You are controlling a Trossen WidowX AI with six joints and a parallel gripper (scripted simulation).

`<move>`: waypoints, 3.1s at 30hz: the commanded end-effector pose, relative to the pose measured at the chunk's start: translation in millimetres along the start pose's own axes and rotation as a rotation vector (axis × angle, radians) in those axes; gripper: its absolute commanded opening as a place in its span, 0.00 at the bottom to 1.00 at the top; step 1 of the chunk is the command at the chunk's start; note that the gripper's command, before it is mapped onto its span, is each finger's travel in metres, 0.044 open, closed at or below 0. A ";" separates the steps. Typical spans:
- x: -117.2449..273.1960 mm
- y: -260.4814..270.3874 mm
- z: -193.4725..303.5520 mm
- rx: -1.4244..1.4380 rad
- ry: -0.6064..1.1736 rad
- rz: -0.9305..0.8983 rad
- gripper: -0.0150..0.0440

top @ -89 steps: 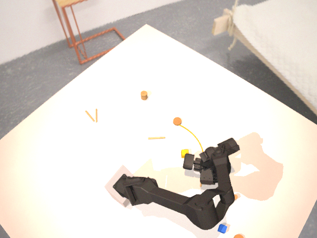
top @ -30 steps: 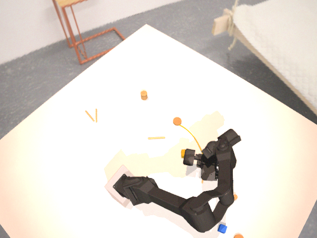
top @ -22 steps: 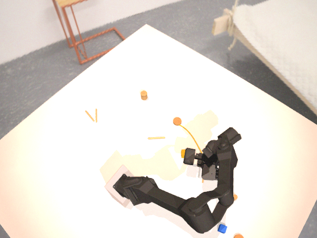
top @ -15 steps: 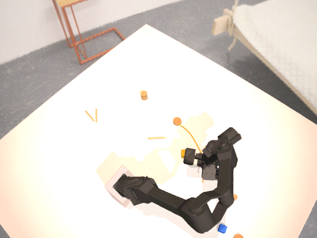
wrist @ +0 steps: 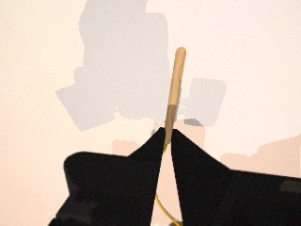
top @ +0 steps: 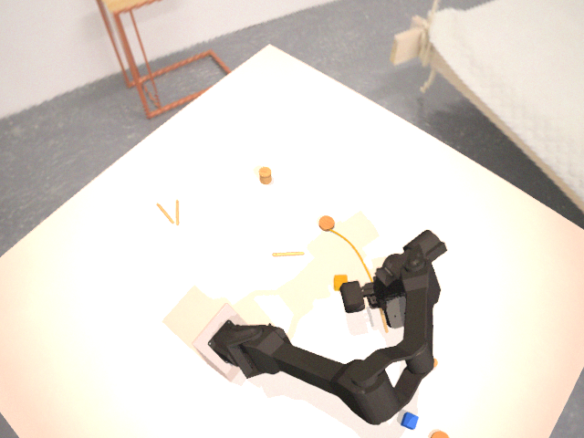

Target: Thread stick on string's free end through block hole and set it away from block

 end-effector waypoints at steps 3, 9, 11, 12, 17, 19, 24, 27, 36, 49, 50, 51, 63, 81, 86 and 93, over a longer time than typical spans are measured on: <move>1.1 2.2 7.3 0.192 0.008 -0.001 0.25; 1.5 5.6 11.9 0.403 0.010 -0.002 0.25; 1.7 6.7 13.5 0.476 0.010 -0.003 0.25; 1.8 7.3 14.3 0.512 0.010 -0.003 0.25; 2.1 10.2 18.2 0.694 0.011 -0.005 0.25; 2.2 11.4 19.7 0.766 0.011 -0.005 0.25; 2.3 14.4 23.5 0.947 0.010 -0.006 0.25; 2.4 16.1 25.8 1.056 0.010 -0.006 0.25; 2.6 21.2 32.8 1.381 0.009 -0.008 0.25; 2.7 28.0 43.3 1.852 0.006 -0.009 0.25; 2.7 28.5 44.1 1.888 0.006 -0.009 0.25; 2.7 29.0 44.9 1.924 0.006 -0.010 0.25; 2.6 34.8 54.9 2.359 0.004 -0.011 0.25; 2.2 42.5 70.4 3.011 -0.001 -0.011 0.25; 2.1 44.5 74.8 3.192 -0.002 -0.011 0.25; 1.8 47.1 81.1 3.445 -0.004 -0.011 0.25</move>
Point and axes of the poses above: the point midway between the two fingers, 35 mm back from their tips, its own x axis back along the fingers, its own y axis across the jaws, z = x × y, the point moved 5 cm from there along x, back along the fingers
